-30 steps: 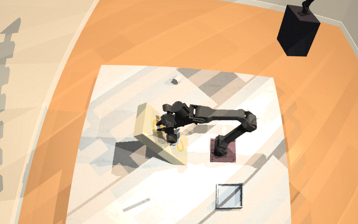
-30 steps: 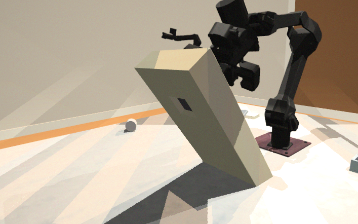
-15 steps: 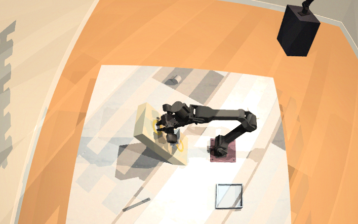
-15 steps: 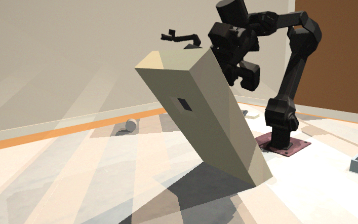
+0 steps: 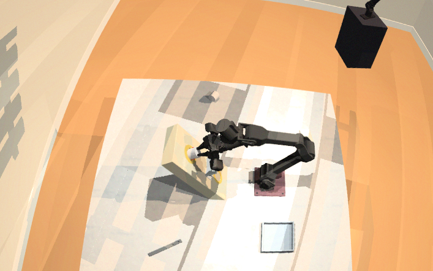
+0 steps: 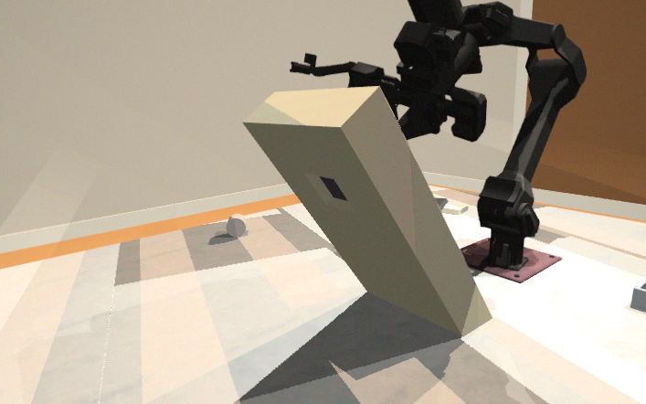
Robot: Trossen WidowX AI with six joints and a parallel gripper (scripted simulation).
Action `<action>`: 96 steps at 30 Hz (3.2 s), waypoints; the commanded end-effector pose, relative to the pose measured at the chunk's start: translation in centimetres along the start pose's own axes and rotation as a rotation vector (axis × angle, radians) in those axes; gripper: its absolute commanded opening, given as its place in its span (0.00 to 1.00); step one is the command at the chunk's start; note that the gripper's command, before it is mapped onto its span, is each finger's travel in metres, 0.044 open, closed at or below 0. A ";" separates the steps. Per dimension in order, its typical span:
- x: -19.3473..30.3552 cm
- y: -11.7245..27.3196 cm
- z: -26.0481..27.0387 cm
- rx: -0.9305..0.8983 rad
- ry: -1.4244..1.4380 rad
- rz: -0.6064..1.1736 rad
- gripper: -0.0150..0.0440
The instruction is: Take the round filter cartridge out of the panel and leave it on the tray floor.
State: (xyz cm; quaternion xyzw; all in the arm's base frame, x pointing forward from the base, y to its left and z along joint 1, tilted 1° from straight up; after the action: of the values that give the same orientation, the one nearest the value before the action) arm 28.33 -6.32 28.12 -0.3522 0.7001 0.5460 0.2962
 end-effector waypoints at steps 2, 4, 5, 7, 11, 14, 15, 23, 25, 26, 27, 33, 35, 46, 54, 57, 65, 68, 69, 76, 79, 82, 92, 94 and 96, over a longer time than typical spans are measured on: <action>0.1 3.0 0.0 0.004 -0.001 0.001 0.25; 0.1 3.1 0.0 0.004 -0.001 0.002 0.25; 0.1 3.1 0.0 0.004 -0.001 0.002 0.25; 0.2 3.1 0.0 0.004 -0.001 0.002 0.25; 1.1 3.0 0.3 0.004 -0.001 0.002 0.25; 2.0 2.9 0.6 0.004 -0.001 0.003 0.25; 2.3 2.9 0.7 0.004 -0.001 0.003 0.25; 4.8 2.6 1.4 0.003 -0.001 0.004 0.25; 5.5 2.5 1.6 0.003 -0.001 0.004 0.25; 5.8 2.4 1.7 0.003 -0.001 0.004 0.25; 6.1 2.4 1.8 0.003 -0.001 0.004 0.25; 6.8 2.0 2.0 0.003 -0.008 0.019 0.30; 6.8 2.0 2.0 0.003 -0.008 0.019 0.39; 6.9 2.0 2.0 0.003 -0.007 0.017 0.44; 2.7 2.8 0.8 0.004 -0.001 0.003 0.44; 0.3 2.9 0.0 0.004 -0.001 0.002 0.44; -2.6 5.0 -0.8 0.007 -0.002 -0.007 0.66; -4.6 6.9 -1.5 0.009 -0.004 -0.013 0.79; -5.1 7.4 -1.6 0.010 -0.004 -0.015 0.84; -0.7 5.2 -0.2 -0.036 -0.150 0.176 0.77; 3.7 3.7 1.2 -0.053 -0.274 0.351 0.77; 5.8 3.3 1.8 -0.054 -0.331 0.435 0.77; 6.1 2.5 1.9 -0.054 -0.331 0.434 0.77; 6.2 2.2 1.9 -0.054 -0.331 0.434 0.77; 6.3 1.9 2.0 -0.054 -0.331 0.434 0.77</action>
State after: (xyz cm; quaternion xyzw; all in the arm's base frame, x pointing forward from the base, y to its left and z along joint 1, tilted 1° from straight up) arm 22.93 -5.09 24.45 -0.1164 0.6855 0.6640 0.2749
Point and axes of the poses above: the point midway between the two fingers, 35 mm back from their tips, its own y axis back along the fingers, its own z axis across the jaws, x = y × z, the point moved 1 cm from there along y, back along the fingers, and after that the axes turned 2 degrees about -y, right-handed, at the moved point
